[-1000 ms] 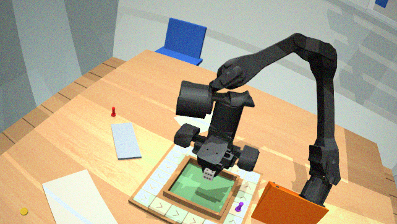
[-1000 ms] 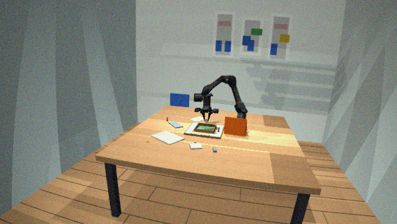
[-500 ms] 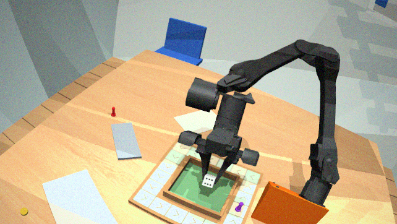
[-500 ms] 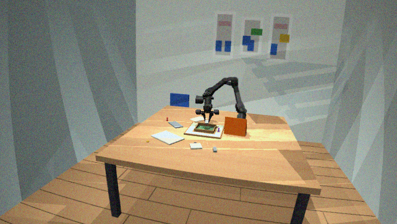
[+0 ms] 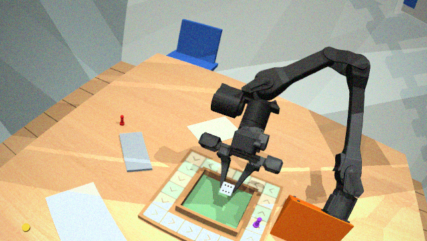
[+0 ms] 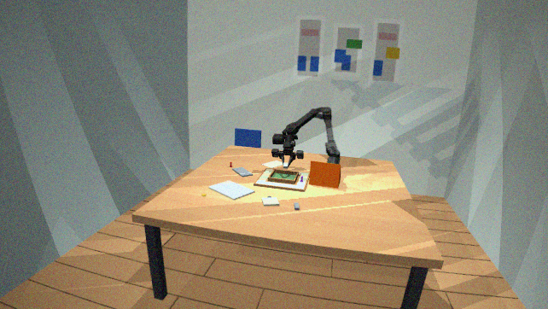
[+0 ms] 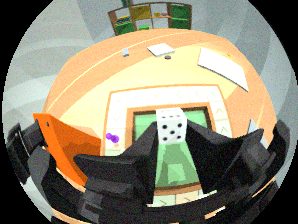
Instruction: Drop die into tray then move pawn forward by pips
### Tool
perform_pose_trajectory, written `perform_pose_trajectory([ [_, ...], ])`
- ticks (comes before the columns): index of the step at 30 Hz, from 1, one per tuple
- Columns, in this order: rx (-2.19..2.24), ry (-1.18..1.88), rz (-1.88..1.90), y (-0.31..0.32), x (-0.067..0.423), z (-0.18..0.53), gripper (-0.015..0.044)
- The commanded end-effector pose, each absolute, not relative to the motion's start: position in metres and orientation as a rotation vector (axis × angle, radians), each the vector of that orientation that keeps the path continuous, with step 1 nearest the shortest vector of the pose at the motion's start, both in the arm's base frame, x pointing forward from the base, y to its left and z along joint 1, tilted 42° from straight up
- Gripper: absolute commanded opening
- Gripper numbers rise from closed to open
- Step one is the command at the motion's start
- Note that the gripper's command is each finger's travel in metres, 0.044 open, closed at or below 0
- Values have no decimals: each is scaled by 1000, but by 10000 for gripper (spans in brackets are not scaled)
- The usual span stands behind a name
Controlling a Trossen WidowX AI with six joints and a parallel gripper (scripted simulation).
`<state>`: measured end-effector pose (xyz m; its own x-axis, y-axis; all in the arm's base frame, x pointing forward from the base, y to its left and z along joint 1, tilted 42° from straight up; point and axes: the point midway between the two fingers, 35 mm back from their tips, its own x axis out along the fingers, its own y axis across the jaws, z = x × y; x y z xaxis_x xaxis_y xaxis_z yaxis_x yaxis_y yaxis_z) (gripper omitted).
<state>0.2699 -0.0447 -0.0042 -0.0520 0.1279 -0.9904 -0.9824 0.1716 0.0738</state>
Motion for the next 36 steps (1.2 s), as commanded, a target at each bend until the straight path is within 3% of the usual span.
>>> perform_pose_trajectory([
  [1, -974, 1209, 1161, -48, 283, 26, 0],
  [26, -975, 1217, 1159, -48, 280, 23, 0],
  [36, -974, 1214, 1159, -40, 283, 33, 263],
])
